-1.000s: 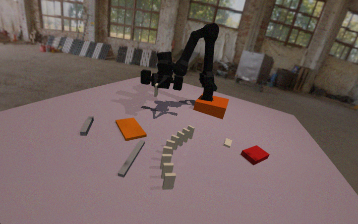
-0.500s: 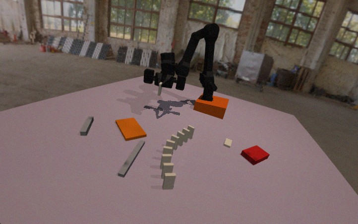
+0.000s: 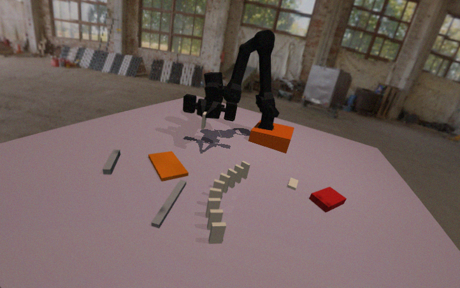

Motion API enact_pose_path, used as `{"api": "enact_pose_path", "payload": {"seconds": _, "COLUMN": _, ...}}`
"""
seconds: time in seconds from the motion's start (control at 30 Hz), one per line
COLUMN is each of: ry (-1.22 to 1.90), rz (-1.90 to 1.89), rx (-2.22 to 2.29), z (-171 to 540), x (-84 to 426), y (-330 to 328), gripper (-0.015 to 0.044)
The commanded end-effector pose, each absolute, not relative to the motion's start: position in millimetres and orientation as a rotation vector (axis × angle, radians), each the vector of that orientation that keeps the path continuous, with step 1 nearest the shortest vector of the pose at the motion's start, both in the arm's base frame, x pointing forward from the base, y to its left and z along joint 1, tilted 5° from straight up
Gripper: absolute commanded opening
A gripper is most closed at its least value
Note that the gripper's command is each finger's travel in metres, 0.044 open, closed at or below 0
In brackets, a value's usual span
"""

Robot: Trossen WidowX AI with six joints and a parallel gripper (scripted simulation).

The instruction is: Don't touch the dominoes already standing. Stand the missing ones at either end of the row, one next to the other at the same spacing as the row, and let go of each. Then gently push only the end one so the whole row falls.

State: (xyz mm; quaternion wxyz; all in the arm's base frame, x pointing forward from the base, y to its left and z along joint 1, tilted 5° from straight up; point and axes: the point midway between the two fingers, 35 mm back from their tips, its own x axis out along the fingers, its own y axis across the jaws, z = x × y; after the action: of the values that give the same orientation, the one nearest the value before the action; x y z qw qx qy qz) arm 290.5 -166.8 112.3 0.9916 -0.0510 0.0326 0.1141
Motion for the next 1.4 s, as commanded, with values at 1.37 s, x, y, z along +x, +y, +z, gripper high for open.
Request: {"api": "enact_pose_path", "payload": {"seconds": 1.37, "ry": 0.103, "rz": 0.206, "rx": -0.120, "z": 20, "x": 299, "y": -169, "gripper": 0.0023}}
